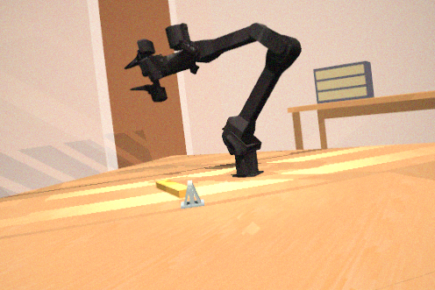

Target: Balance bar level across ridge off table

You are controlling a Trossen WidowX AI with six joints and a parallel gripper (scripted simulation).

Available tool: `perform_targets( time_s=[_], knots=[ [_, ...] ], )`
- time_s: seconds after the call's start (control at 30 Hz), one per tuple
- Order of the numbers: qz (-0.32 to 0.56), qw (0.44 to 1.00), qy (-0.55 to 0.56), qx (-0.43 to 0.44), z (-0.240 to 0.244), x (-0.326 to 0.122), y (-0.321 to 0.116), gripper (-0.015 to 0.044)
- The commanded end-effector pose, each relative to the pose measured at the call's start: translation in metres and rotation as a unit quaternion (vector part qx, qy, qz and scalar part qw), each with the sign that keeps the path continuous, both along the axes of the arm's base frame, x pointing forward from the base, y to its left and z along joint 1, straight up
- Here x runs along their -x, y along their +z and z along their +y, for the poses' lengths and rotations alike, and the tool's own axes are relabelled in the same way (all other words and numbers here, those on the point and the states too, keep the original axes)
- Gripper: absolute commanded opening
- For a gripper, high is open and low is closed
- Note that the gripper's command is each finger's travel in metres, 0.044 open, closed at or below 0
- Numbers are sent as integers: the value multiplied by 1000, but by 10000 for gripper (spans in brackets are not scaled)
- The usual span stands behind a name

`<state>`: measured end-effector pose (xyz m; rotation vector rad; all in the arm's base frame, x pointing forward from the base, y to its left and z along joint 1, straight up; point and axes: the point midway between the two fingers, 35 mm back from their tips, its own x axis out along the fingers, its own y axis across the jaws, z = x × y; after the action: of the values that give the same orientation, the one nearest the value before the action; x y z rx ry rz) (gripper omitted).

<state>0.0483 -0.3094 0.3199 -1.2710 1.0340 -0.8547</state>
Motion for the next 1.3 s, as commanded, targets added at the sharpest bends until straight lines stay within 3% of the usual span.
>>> perform_targets(
  time_s=[0.0,0.63,1.27],
  knots=[
    [6,999,19,-43,-2,-15,-17,315],
    [69,963,112,-233,24,-86,-97,315],
    [198,879,195,-388,90,-130,-161,315]
  ],
)
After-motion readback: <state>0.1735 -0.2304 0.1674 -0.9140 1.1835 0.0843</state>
